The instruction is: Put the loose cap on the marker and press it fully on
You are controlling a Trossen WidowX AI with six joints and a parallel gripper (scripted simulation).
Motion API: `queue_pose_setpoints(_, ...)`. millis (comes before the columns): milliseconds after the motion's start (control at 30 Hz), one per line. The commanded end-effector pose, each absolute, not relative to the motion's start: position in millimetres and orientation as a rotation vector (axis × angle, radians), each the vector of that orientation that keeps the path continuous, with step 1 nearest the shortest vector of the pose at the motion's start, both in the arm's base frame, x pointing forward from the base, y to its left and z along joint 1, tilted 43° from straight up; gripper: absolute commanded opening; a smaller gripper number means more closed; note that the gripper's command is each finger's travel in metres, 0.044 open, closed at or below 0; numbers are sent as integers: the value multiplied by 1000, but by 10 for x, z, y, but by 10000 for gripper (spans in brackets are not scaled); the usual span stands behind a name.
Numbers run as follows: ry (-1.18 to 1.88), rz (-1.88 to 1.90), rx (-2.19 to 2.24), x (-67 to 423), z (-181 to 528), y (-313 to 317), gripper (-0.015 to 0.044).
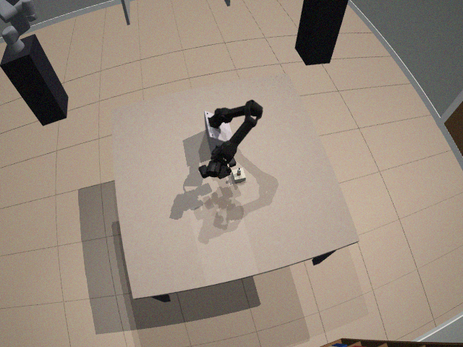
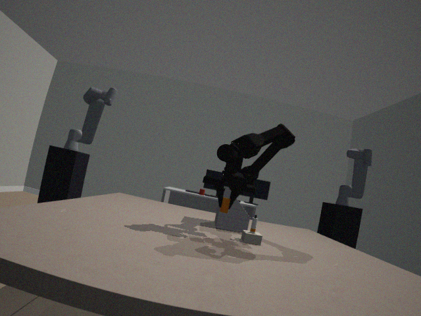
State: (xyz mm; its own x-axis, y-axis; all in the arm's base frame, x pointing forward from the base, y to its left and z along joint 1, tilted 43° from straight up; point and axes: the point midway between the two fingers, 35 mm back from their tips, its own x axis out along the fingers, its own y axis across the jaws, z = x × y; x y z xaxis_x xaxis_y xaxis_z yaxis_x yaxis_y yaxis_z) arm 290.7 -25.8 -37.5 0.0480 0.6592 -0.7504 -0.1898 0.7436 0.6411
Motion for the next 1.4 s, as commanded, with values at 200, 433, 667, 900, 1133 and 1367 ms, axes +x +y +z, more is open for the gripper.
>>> queue_pose_setpoints(200, 1374, 675, 431, 2940, -62, -77, 0)
queue_pose_setpoints(433, 1373, 678, 433, 2934, 149, 65, 0)
queue_pose_setpoints(667, 1373, 682, 437, 2907, 355, 209, 0)
queue_pose_setpoints(900, 1372, 687, 441, 2859, 556, 355, 0)
queue_pose_setpoints(1133, 1371, 691, 444, 2827, 652, 430, 0)
queue_pose_setpoints(1367, 1371, 691, 444, 2829, 604, 475, 0)
